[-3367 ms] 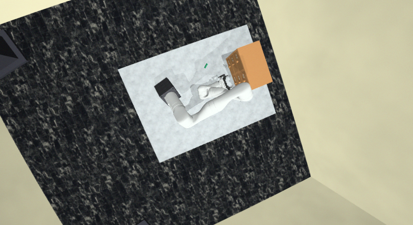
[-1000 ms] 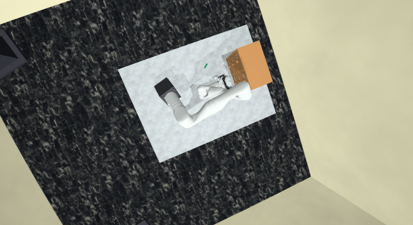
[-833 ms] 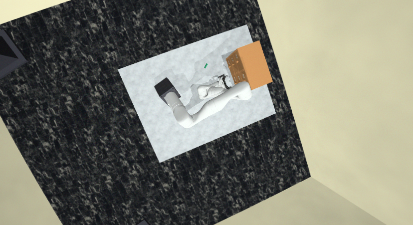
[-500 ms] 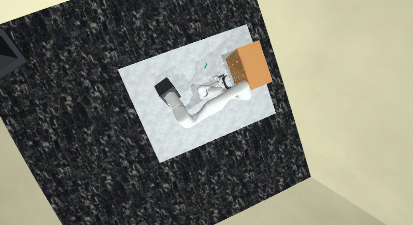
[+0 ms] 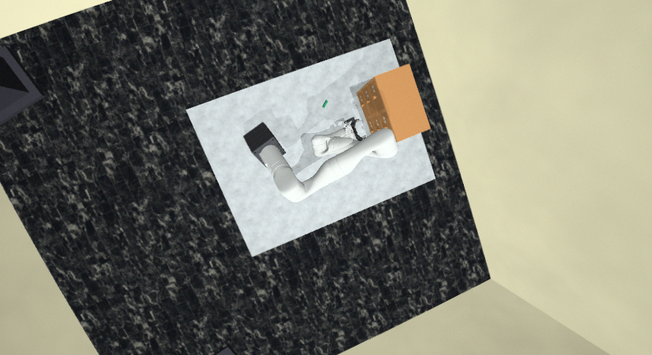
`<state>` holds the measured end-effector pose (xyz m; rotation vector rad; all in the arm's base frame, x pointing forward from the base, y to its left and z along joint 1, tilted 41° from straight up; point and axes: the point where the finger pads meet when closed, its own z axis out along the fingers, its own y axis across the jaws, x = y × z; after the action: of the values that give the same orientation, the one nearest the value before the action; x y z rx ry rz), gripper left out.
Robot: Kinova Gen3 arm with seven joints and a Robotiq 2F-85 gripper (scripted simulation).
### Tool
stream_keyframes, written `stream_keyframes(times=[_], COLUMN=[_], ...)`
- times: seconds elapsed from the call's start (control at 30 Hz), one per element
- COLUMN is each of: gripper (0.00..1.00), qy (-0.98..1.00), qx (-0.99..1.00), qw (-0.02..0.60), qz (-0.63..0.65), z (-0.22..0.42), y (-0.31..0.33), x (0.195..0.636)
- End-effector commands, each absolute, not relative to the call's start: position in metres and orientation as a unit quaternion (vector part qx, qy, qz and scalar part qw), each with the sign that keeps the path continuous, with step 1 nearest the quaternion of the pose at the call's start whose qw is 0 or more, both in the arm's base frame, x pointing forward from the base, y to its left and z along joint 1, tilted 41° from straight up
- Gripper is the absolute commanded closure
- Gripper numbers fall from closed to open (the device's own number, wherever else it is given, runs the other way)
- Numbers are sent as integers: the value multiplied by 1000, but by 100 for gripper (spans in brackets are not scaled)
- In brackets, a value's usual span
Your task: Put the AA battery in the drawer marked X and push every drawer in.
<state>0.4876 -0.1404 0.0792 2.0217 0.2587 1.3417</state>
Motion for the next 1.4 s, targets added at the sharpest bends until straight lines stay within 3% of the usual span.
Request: stream_keyframes(times=[0.0,1.37], gripper=[0,0], qy=[100,98], qx=[778,780], qw=[343,344], qz=[517,514], z=[80,90], y=[-140,-131], x=[488,487])
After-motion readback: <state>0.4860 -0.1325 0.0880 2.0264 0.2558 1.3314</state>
